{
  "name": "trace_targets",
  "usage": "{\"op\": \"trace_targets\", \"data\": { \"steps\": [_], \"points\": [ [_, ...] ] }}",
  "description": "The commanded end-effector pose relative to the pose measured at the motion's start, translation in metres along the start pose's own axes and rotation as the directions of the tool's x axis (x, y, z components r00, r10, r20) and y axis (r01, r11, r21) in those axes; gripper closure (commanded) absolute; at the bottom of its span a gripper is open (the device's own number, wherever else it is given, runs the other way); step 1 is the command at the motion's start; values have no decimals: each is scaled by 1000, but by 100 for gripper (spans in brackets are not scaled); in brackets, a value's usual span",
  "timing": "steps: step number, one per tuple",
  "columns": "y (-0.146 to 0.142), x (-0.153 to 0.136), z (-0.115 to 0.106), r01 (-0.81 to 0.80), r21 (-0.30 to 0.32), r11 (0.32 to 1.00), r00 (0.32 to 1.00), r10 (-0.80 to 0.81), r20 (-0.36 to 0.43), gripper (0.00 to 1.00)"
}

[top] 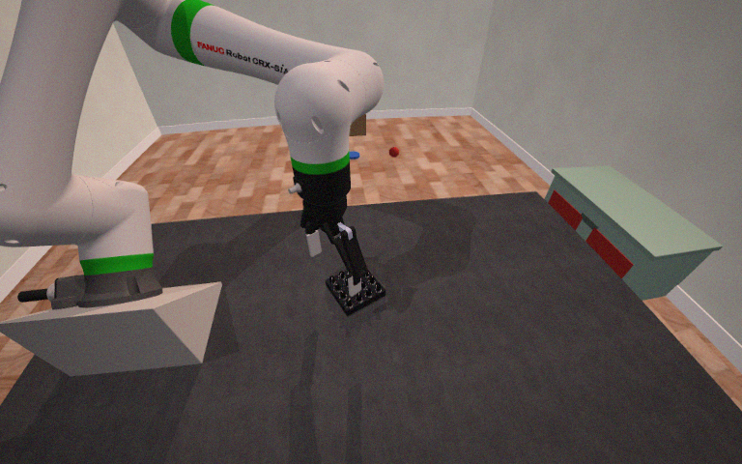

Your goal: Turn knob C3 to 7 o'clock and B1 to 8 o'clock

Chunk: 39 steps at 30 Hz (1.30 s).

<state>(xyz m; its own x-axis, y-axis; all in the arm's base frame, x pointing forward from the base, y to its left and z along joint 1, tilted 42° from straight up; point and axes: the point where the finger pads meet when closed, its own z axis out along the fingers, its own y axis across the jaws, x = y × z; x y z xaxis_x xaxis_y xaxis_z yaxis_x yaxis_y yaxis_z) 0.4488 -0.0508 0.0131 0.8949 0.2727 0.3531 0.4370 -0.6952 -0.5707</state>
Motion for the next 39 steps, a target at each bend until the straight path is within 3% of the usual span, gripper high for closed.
{"op": "trace_targets", "data": {
  "steps": [1, 20, 39],
  "points": [
    [0, 0, 0, 0, 0, 1000, 1000, 0, 0, 0],
    [0, -4, 0, -2, -2, 1000, 1000, 2, -1, 0],
    [-5, -38, 0, -2, -3, 1000, 1000, 2, -1, 0]
  ]
}}
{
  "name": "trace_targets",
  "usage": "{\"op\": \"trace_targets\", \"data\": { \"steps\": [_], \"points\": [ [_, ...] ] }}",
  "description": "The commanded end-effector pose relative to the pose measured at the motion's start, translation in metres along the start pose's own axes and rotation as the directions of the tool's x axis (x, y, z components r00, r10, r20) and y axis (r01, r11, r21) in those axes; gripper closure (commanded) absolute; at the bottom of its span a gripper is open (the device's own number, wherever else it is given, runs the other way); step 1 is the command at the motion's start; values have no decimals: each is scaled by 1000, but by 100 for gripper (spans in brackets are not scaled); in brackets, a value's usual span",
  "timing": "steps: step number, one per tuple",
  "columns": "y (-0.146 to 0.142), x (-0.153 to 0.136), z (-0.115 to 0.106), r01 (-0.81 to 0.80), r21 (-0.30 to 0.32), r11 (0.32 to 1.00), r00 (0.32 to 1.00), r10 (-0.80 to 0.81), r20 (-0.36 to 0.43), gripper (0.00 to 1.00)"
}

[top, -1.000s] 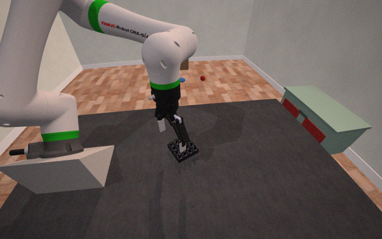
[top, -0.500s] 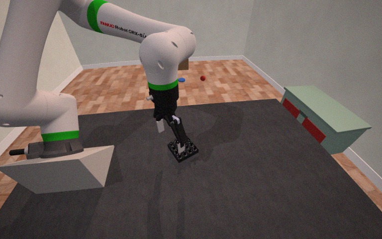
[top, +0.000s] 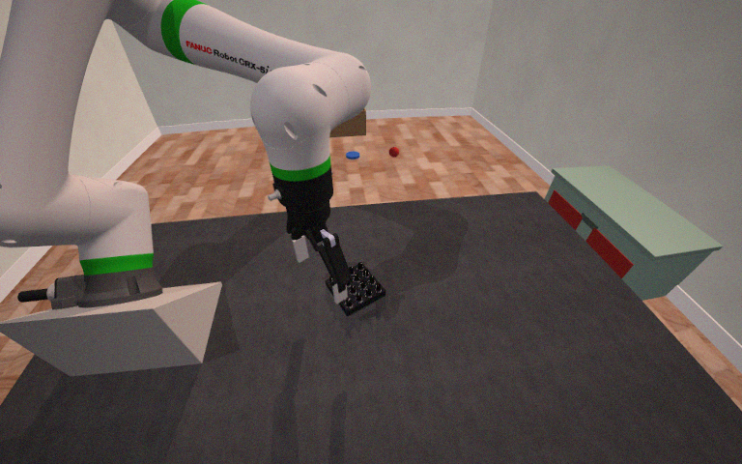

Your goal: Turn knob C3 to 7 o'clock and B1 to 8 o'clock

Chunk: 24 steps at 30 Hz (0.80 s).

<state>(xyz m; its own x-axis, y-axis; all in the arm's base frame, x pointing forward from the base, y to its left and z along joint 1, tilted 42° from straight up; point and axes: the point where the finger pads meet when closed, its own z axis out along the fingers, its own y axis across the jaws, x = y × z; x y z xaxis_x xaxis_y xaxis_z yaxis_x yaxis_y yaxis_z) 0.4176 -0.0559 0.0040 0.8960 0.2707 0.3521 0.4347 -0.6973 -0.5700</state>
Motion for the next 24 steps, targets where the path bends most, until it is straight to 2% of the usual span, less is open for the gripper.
{"op": "trace_targets", "data": {
  "steps": [1, 10, 24],
  "points": [
    [-1, -7, 0, 0, -1, 1000, 1000, 0, 0, 0],
    [-3, -19, 0, 0, -1, 1000, 1000, 0, 0, 0],
    [-3, -20, 0, 0, -1, 1000, 1000, 0, 0, 0]
  ]
}}
